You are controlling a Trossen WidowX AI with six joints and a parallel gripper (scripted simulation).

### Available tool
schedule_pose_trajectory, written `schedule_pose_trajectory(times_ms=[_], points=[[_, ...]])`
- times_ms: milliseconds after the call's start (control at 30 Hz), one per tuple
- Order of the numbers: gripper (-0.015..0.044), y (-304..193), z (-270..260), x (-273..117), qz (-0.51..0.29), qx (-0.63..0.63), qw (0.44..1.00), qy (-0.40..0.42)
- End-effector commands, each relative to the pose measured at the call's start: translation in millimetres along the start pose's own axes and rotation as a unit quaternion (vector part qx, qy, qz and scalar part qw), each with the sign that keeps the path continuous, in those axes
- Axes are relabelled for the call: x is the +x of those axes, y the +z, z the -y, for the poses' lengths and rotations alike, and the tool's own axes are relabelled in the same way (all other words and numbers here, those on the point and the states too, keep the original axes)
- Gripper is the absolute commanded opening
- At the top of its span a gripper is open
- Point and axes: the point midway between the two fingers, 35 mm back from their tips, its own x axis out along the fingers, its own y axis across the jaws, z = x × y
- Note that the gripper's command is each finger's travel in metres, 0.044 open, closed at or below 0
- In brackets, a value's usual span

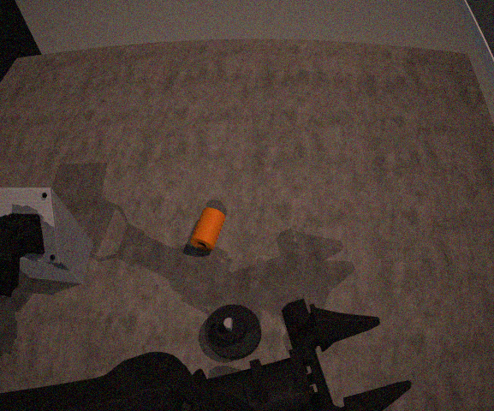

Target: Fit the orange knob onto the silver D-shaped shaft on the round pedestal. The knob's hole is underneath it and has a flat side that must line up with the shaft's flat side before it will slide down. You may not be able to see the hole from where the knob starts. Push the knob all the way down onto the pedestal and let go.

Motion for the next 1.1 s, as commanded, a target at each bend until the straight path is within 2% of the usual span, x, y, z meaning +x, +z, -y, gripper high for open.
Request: schedule_pose_trajectory(times_ms=[0, 133, 300, 433, 567, 700, 833, 967, 1067], points=[[0.0440, -16, 71, 23, 0.018, -0.098, 0.988, -0.114], [0.0440, -26, 123, 31, 0.022, -0.194, 0.959, -0.207], [0.0440, -36, 184, 28, 0.004, -0.326, 0.889, -0.321], [0.0440, -44, 226, 16, -0.033, -0.428, 0.808, -0.405], [0.0440, -52, 263, -2, -0.088, -0.525, 0.698, -0.480], [0.0440, -59, 295, -27, -0.163, -0.611, 0.555, -0.540], [0.0440, -65, 317, -56, -0.253, -0.678, 0.377, -0.578], [0.0440, -71, 330, -87, -0.356, -0.709, 0.162, -0.586], [0.0440, -74, 331, -110, -0.437, -0.696, -0.028, -0.569]])
